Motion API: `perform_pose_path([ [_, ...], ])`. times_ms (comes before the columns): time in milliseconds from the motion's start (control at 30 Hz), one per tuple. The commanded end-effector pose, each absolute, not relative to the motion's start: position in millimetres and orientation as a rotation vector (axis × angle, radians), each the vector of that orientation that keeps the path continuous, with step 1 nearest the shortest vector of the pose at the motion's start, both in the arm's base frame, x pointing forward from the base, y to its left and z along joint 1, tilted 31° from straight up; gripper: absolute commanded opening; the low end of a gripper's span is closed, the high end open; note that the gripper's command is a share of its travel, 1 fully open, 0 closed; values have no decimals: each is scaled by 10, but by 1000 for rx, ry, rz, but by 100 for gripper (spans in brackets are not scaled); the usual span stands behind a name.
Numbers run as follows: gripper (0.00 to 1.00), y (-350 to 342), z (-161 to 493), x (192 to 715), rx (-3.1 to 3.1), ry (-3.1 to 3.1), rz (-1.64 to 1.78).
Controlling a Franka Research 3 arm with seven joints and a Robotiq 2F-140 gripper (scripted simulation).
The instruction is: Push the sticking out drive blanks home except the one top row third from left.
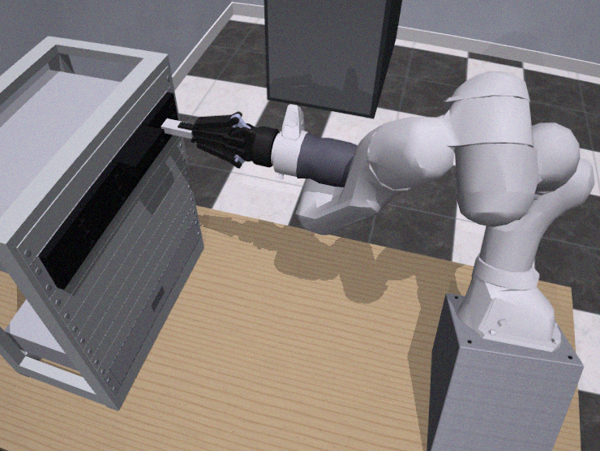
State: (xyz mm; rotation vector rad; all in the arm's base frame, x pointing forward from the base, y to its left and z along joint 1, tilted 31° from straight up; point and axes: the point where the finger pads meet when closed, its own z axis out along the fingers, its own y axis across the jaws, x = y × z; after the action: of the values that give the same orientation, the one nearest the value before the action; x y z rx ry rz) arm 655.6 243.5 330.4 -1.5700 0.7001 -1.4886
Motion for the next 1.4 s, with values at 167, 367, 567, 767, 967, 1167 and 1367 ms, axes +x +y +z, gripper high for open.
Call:
perform_pose_path([
  [167,0,2325,3268,6616,-1579,728,-1504],
  [367,0,2325,3268,6616,-1579,728,-1504],
  [567,0,2323,3267,6604,-1579,726,-1504],
  [767,0,2288,3257,6417,-1578,715,-1504],
  [967,0,2246,3245,6195,-1578,715,-1504],
  [1167,0,2189,3228,5889,-1578,715,-1504],
  [1367,0,2173,3224,5808,-1578,715,-1504],
])
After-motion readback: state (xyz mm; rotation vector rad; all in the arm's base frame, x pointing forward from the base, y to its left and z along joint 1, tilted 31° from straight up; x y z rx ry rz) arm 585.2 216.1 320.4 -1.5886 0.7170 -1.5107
